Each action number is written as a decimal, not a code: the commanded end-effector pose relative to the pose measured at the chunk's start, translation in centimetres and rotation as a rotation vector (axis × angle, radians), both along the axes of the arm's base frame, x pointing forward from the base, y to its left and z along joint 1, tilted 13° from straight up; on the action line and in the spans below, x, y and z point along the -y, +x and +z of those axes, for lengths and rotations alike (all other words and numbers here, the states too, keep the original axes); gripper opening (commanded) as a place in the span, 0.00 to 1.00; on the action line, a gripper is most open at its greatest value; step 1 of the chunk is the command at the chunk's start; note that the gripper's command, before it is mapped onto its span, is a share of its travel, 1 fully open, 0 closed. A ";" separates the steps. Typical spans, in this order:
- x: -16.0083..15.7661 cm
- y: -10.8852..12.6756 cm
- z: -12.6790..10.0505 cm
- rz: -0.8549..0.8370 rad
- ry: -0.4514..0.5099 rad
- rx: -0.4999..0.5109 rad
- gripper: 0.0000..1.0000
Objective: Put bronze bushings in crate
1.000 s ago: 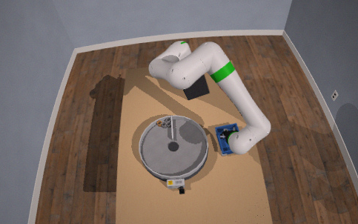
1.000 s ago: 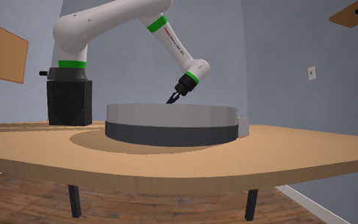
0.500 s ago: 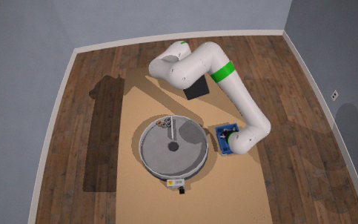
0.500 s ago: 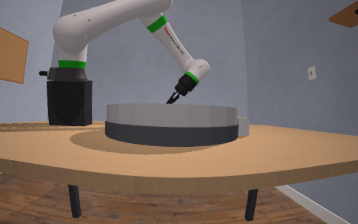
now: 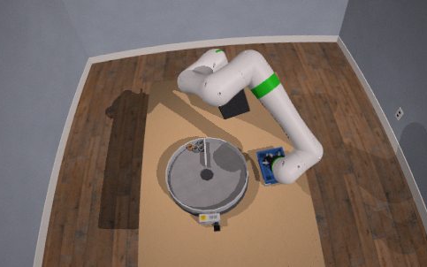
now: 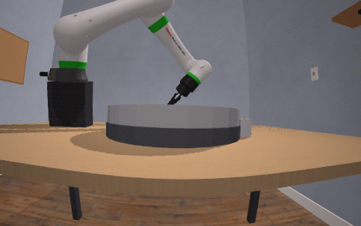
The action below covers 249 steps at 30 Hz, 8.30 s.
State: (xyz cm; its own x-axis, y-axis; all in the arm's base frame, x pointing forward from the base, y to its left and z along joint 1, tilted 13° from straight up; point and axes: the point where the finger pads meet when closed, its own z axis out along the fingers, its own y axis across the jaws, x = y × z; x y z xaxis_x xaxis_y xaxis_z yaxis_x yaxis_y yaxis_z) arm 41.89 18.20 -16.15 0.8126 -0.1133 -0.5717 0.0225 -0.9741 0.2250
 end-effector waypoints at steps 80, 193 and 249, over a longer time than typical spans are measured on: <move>-2.0 -0.6 8.7 0.000 0.000 0.000 0.07; 32.6 -7.4 16.0 1.146 -0.087 -0.254 0.07; 38.3 -8.7 16.9 1.338 -0.100 -0.298 0.07</move>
State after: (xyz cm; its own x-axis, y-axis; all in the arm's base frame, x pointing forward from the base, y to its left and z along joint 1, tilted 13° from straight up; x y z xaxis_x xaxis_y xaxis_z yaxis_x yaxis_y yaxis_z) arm 33.21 -20.06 0.93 0.1824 0.6009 -0.7782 0.9820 -0.1516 0.1131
